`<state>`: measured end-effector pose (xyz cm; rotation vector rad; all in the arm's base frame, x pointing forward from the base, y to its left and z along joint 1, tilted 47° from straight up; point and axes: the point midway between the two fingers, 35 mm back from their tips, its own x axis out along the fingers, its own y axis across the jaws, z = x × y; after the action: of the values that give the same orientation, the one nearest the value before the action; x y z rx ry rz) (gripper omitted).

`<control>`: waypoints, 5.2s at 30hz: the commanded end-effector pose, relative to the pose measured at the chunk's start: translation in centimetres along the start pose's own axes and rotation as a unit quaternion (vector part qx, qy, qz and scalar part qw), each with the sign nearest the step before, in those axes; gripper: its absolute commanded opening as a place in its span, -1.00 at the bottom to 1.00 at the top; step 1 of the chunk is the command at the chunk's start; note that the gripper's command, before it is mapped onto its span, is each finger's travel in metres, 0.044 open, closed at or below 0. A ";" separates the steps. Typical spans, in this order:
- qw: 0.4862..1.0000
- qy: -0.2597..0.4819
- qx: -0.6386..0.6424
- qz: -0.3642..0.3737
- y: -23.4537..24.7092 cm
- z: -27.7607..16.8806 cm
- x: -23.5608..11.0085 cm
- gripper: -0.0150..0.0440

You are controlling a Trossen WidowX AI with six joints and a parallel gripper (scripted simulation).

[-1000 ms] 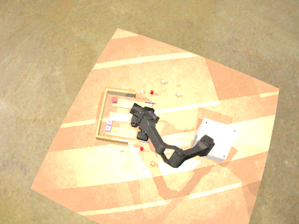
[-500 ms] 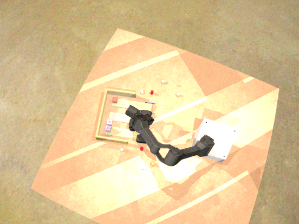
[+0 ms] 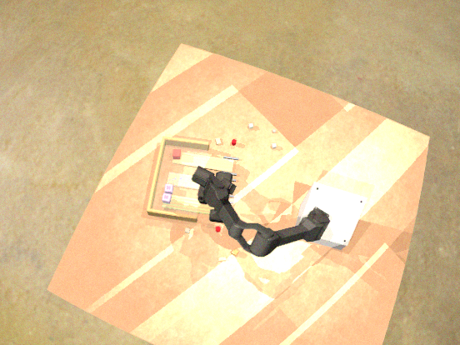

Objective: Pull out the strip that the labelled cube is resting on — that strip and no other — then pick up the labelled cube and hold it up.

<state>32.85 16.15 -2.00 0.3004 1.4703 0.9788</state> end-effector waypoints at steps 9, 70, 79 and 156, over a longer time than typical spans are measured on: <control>1.000 0.001 0.003 0.001 0.1 -0.1 2.1 -0.49; 1.000 0.001 0.003 0.003 0.3 -1.2 4.4 -0.49; 1.000 0.001 0.003 0.003 0.2 -2.6 4.4 -0.49; 1.000 0.003 0.006 0.003 0.1 -14.3 4.6 -0.49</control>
<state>20.26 14.17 -6.80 0.3103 1.4556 0.9752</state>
